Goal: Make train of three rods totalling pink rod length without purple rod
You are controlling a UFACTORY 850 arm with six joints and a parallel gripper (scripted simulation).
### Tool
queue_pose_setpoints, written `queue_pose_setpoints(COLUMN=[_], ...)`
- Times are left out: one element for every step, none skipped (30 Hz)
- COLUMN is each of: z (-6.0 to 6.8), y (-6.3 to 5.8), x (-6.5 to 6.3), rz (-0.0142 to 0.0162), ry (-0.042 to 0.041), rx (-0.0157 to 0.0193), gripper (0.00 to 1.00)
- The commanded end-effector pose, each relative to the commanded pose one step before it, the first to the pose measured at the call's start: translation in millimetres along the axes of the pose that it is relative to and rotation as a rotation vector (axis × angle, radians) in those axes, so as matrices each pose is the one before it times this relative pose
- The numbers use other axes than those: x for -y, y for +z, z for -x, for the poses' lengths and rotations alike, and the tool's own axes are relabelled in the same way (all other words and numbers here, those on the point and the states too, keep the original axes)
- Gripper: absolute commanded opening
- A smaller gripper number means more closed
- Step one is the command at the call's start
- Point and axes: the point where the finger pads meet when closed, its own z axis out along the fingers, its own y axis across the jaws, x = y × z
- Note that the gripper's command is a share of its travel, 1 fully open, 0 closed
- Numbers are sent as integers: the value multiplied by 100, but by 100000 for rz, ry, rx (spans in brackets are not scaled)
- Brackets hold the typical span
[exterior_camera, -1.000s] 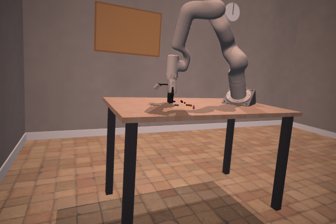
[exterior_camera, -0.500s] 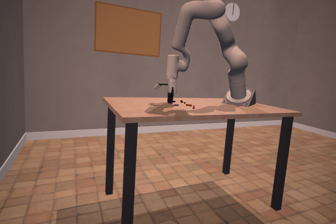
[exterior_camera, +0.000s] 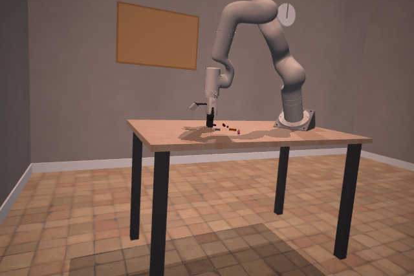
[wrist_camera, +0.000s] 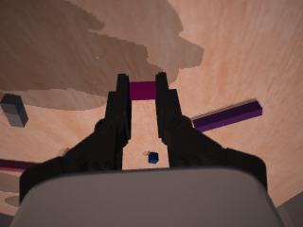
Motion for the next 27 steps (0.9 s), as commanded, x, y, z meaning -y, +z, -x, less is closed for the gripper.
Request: queue_pose_setpoints(z=[-65, 0, 0, 0, 0, 0, 0, 0, 0, 0, 0, 0, 0, 0, 0, 0, 0, -1, 0, 0, 0, 1, 0, 0, 0, 1, -1], y=[-43, 0, 0, 0, 0, 0, 0, 0, 0, 0, 0, 0, 0, 0, 0, -6, -39, -97, -171, 0, 0, -256, -346, -436, -520, -596, -662], x=[0, 0, 0, 0, 0, 0, 0, 0, 0, 0, 0, 0, 0, 0, 0, 0, 0, 0, 0, 0, 0, 0, 0, 0, 0, 0, 0], rz=[17, 0, 0, 0, 0, 0, 0, 0, 0, 0, 0, 0, 0, 0, 0, 0, -1, -1, 0, 0, 0, 1, 0, -1, 0, 1, -1], ry=[-37, 0, 0, 0, 0, 0, 0, 0, 0, 0, 0, 0, 0, 0, 0, 0, 0, 0, 0, 0, 0, 0, 0, 0, 0, 0, 0], rx=[-127, 0, 0, 0, 0, 0, 0, 0, 0, 0, 0, 0, 0, 0, 0, 0, 0, -1, 0, 0, 0, 1, 0, -1, 0, 1, -1], gripper=[15, 15, 15, 15, 15, 15, 15, 15, 15, 15, 15, 15, 15, 15, 15, 15, 15, 15, 15, 15, 15, 15, 15, 15, 15, 15, 15])
